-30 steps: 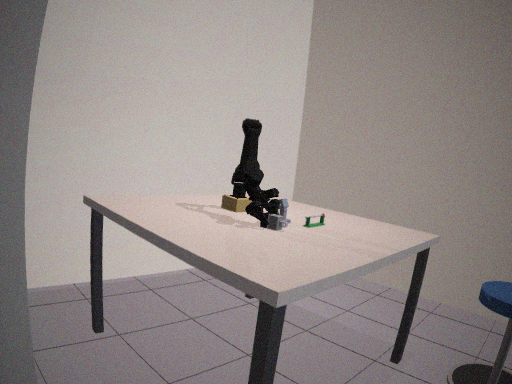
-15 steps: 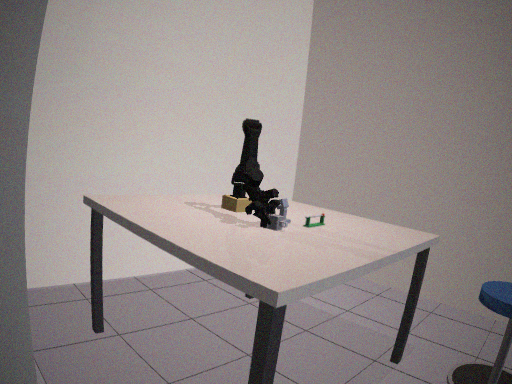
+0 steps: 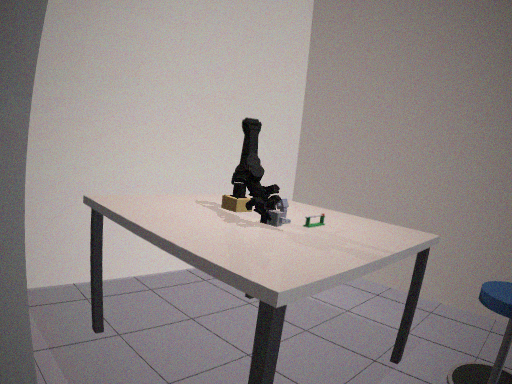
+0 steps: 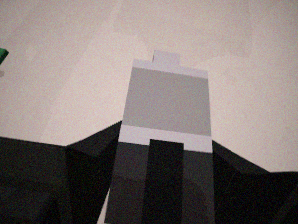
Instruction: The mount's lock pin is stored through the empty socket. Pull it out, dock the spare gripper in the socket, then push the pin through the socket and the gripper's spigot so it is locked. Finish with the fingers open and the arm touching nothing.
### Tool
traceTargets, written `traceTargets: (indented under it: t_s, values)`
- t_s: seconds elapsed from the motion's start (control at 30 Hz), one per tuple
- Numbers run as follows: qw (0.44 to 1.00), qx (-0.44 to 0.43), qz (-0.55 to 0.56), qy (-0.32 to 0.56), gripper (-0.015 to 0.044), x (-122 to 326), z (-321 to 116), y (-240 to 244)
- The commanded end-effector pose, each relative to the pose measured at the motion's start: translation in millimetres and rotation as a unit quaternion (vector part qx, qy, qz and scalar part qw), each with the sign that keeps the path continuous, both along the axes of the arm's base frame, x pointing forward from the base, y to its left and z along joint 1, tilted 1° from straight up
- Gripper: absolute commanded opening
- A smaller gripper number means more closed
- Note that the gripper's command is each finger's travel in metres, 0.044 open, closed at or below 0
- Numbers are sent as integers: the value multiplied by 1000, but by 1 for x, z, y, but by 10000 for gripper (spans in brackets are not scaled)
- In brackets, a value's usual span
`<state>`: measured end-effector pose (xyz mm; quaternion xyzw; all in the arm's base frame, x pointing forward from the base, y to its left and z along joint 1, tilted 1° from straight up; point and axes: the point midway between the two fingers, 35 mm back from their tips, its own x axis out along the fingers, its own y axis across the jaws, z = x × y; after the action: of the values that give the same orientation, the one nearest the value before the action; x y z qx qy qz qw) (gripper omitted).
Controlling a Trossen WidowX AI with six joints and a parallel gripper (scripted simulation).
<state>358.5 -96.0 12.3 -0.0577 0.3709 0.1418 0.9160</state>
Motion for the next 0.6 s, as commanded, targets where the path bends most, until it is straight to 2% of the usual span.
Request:
traceTargets:
  t_s: [0.0, 0.57]
  values:
    - [1000, -4, -1, -12, 0, 6, 22, -3]
    - [1000, -5, -1, -12, 0, -1, 95, -1]
